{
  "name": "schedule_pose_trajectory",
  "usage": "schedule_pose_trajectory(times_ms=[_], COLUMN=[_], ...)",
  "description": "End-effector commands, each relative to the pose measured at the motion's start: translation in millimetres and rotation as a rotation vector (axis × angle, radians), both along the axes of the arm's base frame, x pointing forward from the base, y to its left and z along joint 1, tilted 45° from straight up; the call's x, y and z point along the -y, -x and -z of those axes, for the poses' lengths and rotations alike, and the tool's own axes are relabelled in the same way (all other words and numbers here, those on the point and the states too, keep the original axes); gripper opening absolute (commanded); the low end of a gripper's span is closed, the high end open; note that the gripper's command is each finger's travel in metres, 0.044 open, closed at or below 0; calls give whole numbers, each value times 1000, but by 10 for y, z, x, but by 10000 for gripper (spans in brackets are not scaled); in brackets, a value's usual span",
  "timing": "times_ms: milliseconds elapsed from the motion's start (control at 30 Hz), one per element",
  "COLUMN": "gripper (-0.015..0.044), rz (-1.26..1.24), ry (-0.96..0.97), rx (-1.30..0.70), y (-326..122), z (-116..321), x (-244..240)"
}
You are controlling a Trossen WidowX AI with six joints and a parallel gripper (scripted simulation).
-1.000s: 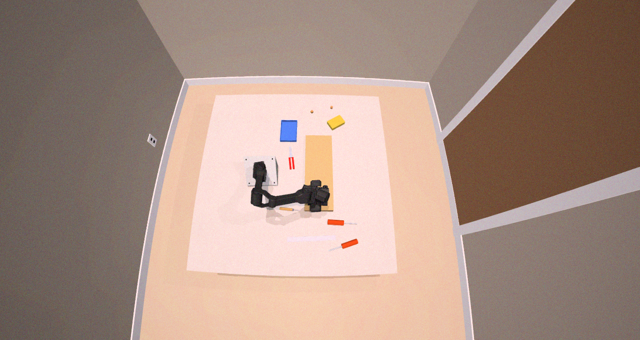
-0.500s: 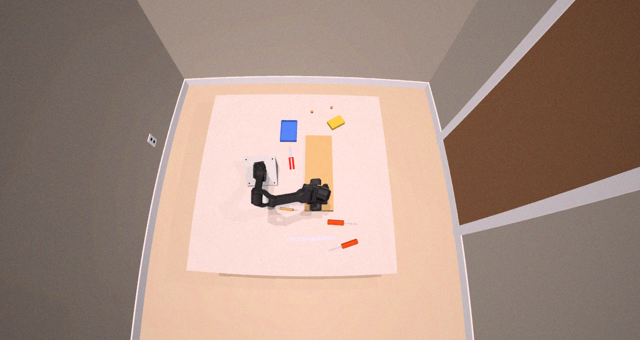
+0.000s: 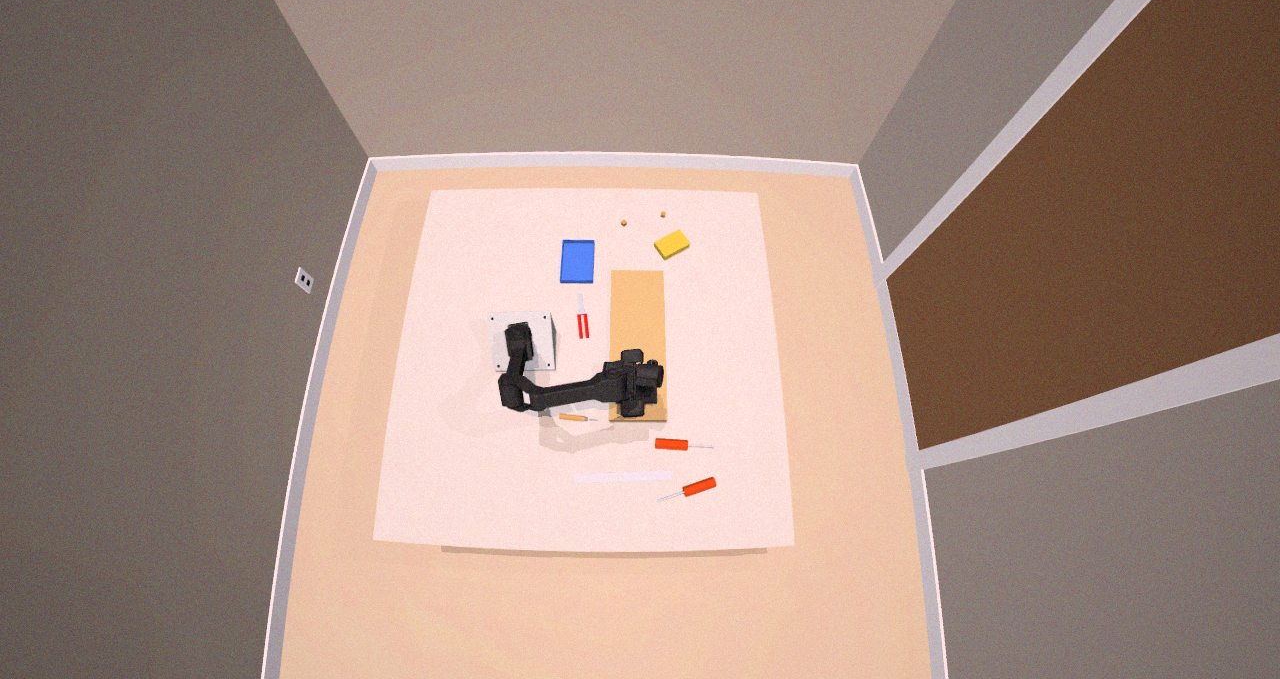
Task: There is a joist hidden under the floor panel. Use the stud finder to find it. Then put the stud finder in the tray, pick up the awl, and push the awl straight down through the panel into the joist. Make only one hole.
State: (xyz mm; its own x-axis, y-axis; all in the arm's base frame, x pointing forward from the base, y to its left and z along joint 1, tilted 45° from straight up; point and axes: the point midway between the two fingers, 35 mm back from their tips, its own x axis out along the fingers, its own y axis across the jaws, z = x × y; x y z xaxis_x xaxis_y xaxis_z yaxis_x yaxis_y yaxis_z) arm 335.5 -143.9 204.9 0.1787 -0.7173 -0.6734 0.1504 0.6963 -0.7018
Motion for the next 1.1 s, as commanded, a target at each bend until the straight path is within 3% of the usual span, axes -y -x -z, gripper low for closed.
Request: schedule_pose_trajectory(times_ms=[0,567,1067], gripper=[0,0,0], rz=[-5,-354,-655], ry=[1,-116,-180], rx=[2,-247,-506], y=[-17,-540,-412], z=[-27,991,1996], x=[-53,-1227,-2389])
